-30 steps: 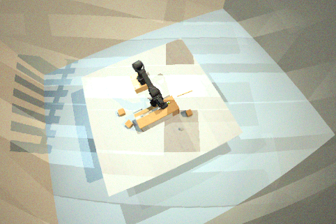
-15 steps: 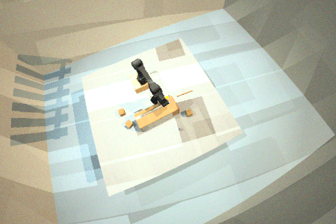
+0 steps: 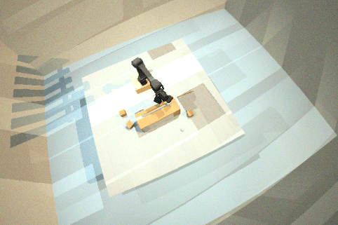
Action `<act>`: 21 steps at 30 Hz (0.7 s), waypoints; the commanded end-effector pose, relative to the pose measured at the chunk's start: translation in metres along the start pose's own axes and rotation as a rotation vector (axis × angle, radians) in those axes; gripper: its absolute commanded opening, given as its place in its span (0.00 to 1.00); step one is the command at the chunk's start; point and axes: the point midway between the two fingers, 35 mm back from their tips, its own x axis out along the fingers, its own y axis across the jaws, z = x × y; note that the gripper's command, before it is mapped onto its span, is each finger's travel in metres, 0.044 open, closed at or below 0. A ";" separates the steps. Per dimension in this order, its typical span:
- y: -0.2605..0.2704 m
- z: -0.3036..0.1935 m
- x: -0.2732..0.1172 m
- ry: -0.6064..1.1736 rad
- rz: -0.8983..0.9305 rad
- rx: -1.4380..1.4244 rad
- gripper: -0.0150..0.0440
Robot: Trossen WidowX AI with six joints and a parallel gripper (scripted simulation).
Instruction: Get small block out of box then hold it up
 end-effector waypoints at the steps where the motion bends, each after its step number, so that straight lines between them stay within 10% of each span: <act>1: -0.005 -0.009 0.002 -0.060 -0.004 -0.515 0.74; 21: -0.015 -0.027 0.005 -0.220 -0.202 -2.086 0.74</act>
